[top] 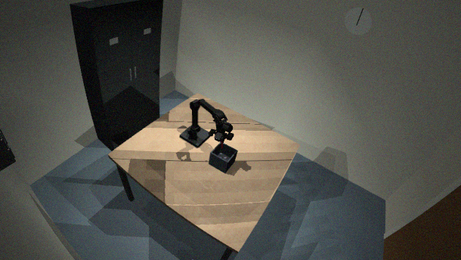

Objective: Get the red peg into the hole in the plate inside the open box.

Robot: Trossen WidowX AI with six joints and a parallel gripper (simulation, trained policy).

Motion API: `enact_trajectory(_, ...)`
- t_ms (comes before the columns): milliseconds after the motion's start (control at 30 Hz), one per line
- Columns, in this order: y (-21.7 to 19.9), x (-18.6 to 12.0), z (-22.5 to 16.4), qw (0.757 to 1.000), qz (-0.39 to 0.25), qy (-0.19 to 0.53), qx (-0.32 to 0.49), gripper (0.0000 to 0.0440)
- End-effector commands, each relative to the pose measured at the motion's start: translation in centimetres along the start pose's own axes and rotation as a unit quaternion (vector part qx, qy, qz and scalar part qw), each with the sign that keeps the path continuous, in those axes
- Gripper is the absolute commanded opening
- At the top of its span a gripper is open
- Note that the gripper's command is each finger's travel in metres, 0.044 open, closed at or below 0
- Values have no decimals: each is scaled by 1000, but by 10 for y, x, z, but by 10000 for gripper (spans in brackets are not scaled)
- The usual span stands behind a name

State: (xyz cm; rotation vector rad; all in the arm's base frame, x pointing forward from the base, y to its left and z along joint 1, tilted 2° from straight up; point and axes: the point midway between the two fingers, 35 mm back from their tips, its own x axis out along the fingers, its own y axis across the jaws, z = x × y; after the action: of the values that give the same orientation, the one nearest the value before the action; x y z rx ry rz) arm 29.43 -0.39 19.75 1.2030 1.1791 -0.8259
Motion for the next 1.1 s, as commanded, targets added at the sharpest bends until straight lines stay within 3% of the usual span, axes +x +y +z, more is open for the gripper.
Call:
enact_trajectory(0,3,3,6,1000,-3,3,-1,0)
enact_trajectory(1067,16,105,37,997,-50,55,-31,0)
